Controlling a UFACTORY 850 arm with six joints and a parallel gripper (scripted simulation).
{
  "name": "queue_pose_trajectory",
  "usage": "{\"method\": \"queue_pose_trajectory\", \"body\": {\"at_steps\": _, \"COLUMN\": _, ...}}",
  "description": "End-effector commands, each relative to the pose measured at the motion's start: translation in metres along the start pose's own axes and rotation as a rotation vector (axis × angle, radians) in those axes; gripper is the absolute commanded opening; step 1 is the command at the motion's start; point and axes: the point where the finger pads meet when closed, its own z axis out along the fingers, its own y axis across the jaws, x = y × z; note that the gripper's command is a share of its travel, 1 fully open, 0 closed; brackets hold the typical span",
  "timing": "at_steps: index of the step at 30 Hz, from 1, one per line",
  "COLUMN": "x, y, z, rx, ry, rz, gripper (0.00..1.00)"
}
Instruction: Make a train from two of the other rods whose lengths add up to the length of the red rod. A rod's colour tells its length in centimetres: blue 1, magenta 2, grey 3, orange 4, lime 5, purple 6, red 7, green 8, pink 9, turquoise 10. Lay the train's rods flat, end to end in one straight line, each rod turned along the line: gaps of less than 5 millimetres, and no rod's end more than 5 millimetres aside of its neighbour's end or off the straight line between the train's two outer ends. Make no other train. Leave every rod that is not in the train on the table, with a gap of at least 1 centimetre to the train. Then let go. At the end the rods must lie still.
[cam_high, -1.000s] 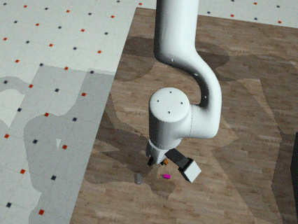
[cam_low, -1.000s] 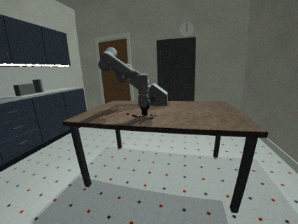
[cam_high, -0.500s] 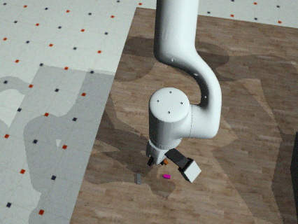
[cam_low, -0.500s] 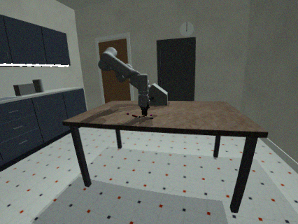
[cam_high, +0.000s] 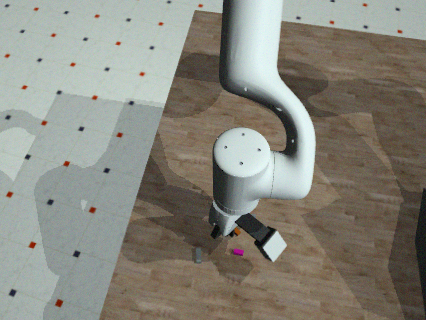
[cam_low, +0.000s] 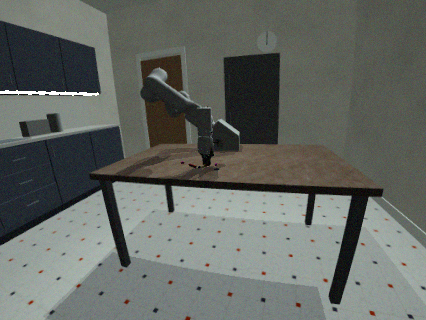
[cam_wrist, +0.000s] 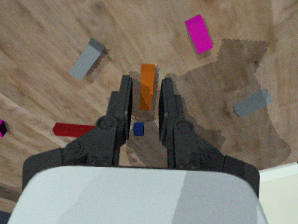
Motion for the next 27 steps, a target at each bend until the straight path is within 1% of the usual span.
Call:
{"method": "queue_pose_trajectory", "body": {"at_steps": 1, "x": -0.0005, "y": 0.0005, "z": 0.0007, "rx": -0.001, "ry": -0.001, "rz": 0.001, "gripper": 0.24}}
{"method": "queue_pose_trajectory", "body": {"at_steps": 10, "x": -0.0005, "y": 0.0005, "z": 0.0057, "rx": -0.001, "ry": -0.001, "rz": 0.001, "gripper": 0.24}}
{"method": "queue_pose_trajectory", "body": {"at_steps": 27, "x": -0.0005, "y": 0.0005, "z": 0.0060, "rx": -0.001, "ry": -0.001, "rz": 0.001, "gripper": 0.24}}
